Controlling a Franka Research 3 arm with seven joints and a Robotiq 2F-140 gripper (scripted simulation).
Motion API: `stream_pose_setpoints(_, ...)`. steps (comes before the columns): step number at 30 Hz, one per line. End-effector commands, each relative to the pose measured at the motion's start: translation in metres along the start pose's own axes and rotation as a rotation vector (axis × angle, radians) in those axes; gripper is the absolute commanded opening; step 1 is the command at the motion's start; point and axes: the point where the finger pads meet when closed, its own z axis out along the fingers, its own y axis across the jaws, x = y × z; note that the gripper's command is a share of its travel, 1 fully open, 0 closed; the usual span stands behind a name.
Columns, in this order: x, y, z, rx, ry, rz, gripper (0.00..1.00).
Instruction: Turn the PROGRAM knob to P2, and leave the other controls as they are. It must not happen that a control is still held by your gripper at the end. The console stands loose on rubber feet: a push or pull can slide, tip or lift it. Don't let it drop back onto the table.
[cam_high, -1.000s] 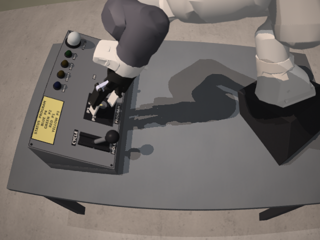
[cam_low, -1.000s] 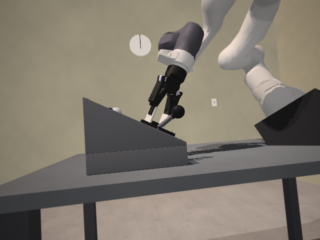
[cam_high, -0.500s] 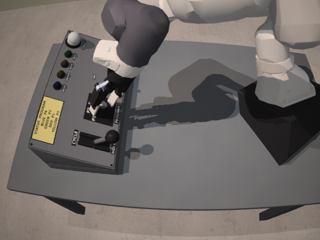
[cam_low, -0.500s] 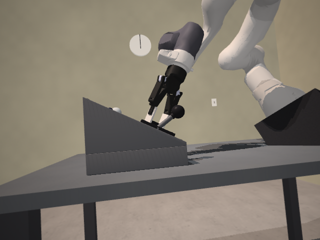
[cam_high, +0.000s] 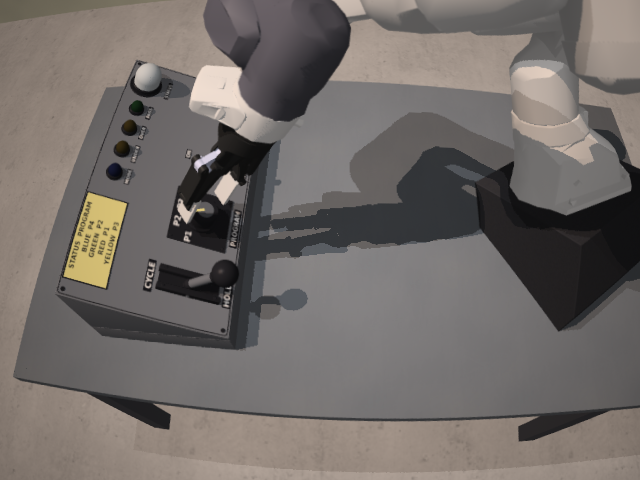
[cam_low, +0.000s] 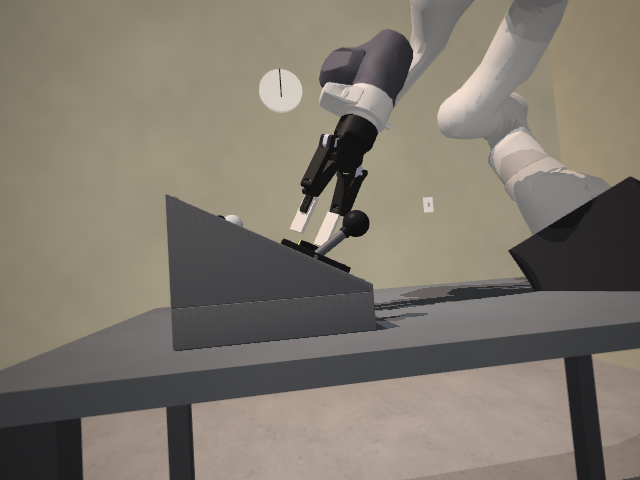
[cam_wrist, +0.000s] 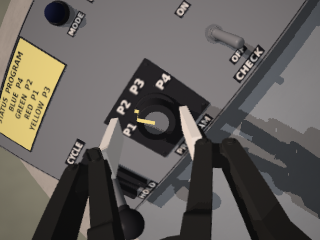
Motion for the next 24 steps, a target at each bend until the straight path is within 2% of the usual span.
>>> stream_pose_setpoints(1, -0.003, 0.004, -0.022, -0.01, -0.01, 0.036, 0.44)
stream_pose_setpoints(3, -0.003, 0.004, -0.039, -0.01, -0.01, 0.036, 0.44)
stream_pose_setpoints(5, -0.003, 0.004, -0.039, -0.01, -0.01, 0.036, 0.44)
stream_pose_setpoints(10, -0.003, 0.004, -0.077, -0.01, -0.01, 0.036, 0.44)
stream_pose_setpoints(13, -0.003, 0.004, -0.092, -0.01, -0.01, 0.036, 0.44)
stream_pose_setpoints(17, -0.003, 0.004, -0.1, -0.01, -0.01, 0.036, 0.44)
stream_pose_setpoints(24, -0.003, 0.004, -0.1, -0.01, -0.01, 0.036, 0.44)
